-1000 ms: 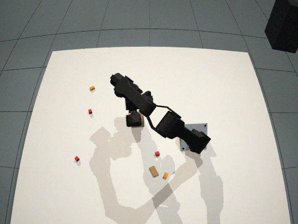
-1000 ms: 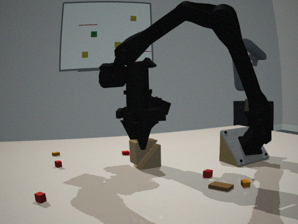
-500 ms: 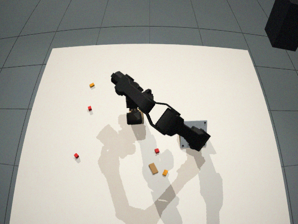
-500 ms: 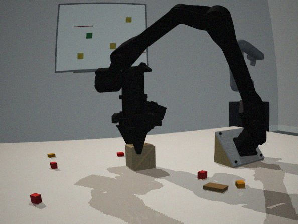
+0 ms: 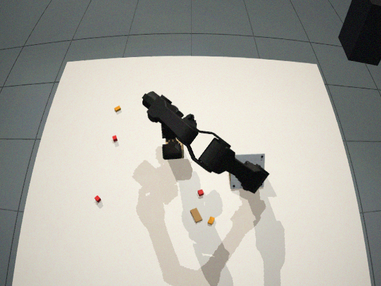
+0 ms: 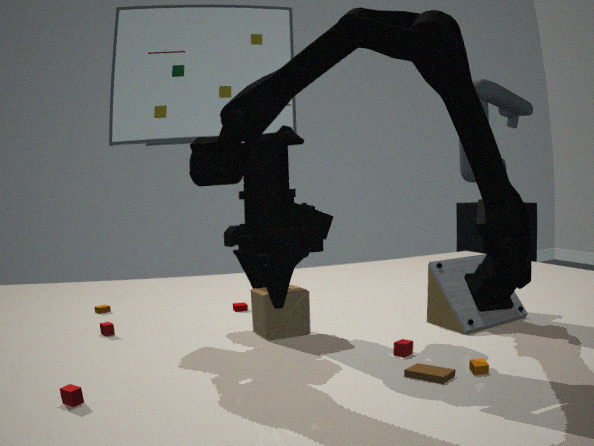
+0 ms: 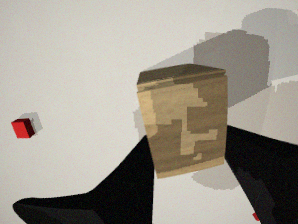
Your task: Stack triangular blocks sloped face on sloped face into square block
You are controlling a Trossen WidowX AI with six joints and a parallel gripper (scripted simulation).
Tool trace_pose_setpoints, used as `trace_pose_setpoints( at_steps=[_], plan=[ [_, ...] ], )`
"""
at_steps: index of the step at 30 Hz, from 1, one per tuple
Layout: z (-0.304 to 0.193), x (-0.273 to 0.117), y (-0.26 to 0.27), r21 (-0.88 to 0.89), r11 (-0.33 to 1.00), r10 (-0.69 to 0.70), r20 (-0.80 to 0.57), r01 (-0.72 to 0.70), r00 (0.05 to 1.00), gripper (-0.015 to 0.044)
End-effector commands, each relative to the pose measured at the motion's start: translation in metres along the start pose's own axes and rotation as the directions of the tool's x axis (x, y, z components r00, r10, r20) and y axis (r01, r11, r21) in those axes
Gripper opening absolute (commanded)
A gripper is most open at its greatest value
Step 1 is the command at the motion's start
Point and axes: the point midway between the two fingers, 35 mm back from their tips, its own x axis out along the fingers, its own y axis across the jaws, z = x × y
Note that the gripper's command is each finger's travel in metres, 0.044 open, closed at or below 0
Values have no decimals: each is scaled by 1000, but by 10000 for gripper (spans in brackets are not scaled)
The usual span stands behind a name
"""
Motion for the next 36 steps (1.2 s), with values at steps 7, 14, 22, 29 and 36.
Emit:
trace_pose_setpoints(
  at_steps=[7,14,22,29,36],
  plan=[
    [1,1,0,14,1000,-8,-1,8,1000,0],
    [1,1,0,16,1000,-8,-1,8,1000,0],
    [1,1,0,19,1000,-9,-1,9,1000,0],
    [1,2,0,20,1000,-10,-1,10,1000,0],
    [1,3,0,22,1000,-11,0,11,1000,0]
  ],
)
